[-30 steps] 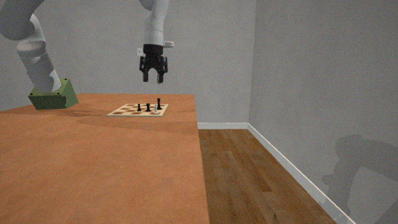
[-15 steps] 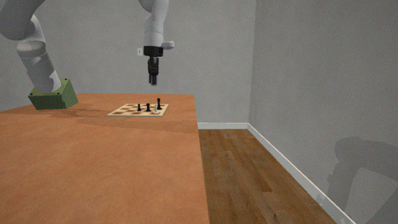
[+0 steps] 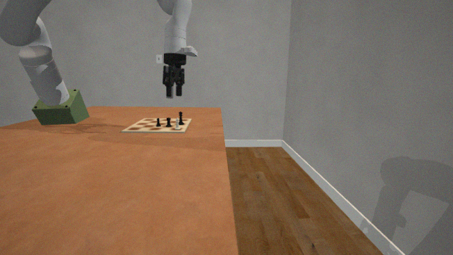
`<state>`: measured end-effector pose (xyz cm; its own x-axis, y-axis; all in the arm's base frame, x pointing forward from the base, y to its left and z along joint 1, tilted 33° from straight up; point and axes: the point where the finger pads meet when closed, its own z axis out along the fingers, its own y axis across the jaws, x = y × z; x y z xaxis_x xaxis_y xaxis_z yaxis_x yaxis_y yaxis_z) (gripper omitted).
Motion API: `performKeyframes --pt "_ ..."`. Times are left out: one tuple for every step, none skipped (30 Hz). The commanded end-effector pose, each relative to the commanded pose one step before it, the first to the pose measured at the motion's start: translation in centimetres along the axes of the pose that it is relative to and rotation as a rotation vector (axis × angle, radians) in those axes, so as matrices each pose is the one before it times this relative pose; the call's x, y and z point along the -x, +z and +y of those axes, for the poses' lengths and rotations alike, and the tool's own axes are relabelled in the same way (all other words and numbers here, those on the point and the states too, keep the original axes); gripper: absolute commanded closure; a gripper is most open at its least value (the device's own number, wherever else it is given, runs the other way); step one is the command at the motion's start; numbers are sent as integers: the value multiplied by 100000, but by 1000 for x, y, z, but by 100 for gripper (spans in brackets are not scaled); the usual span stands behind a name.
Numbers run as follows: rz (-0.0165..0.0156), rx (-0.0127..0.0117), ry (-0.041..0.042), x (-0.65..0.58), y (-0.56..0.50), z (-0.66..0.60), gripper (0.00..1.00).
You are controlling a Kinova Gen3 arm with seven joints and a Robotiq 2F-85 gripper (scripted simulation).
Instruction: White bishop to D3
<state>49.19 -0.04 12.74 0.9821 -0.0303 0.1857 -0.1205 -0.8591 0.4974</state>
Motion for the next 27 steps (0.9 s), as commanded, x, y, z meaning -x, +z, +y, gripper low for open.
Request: performKeyframes --pt "746 -132 5089 -117 -229 -183 0" --pt "0 0 0 0 0 0 0" --pt "0 0 0 0 0 0 0" --pt "107 -4 2804 -33 10 15 0" --pt "106 -7 2726 -33 9 14 0" --pt "105 -10 2647 -33 8 13 0" --pt "104 -12 2567 -33 7 12 0" --pt "103 -14 2485 -33 7 11 0" --pt "101 -17 2403 -33 6 10 0" --pt "99 -19 2319 -33 5 9 0" --pt "97 -20 2235 -32 4 8 0" --pt "95 -22 2149 -32 4 7 0" --pt "92 -23 2064 -31 3 6 0" --pt "89 -24 1977 -30 3 5 0" --pt "86 -25 1891 -30 2 5 0" --pt "83 -26 1804 -29 2 4 0" --pt "79 -26 1718 -28 2 3 0" --pt "76 -26 1631 -27 1 3 0" --pt "0 0 0 0 0 0 0" --pt "0 0 0 0 0 0 0" --pt "72 -26 1545 -26 1 2 0" --pt "69 -26 1459 -24 1 2 0" --pt "65 -26 1374 -23 1 1 0" --pt "61 -25 1290 -22 0 1 0" --pt "58 -24 1206 -21 0 1 0" --pt "54 -24 1124 -19 0 0 0" --pt "50 -23 1043 -18 0 0 0"
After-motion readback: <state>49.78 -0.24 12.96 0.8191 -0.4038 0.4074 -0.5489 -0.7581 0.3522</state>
